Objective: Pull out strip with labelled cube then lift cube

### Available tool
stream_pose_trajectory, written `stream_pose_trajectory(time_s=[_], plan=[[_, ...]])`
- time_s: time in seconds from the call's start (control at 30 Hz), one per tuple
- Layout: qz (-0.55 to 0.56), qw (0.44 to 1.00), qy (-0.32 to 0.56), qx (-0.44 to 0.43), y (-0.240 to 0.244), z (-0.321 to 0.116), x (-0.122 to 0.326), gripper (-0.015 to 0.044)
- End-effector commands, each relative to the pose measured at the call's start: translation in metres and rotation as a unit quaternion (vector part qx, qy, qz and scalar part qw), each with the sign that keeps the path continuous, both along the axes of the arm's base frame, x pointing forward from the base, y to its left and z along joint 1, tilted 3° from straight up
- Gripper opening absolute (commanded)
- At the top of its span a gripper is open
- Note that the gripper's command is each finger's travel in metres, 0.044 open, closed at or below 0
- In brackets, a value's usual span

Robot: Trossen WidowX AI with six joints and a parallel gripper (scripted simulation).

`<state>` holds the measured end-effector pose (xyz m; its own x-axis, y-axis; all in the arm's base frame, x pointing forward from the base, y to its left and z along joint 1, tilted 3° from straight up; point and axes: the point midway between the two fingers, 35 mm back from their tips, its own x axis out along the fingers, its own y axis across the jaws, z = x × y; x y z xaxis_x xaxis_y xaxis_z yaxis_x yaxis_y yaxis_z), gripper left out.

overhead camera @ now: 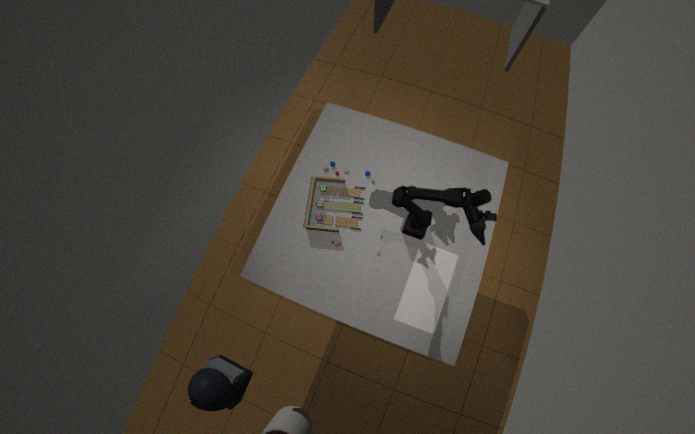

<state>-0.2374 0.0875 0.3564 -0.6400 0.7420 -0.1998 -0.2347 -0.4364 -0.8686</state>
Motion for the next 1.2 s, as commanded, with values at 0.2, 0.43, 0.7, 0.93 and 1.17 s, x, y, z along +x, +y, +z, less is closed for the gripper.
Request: stream_pose_trajectory(time_s=[0.2, 0.43, 0.7, 0.93, 1.17], plan=[[0.112, 0.993, 0.016, -0.037, -0.052, -0.008, -0.018, 0.0400], [0.313, 0.946, 0.012, -0.085, -0.158, -0.029, -0.023, 0.0400], [0.527, 0.838, -0.017, -0.141, -0.275, -0.053, 0.027, 0.0400], [0.677, 0.709, -0.066, -0.186, -0.349, -0.076, 0.112, 0.0400], [0.793, 0.554, -0.134, -0.215, -0.383, -0.099, 0.222, 0.0400]])
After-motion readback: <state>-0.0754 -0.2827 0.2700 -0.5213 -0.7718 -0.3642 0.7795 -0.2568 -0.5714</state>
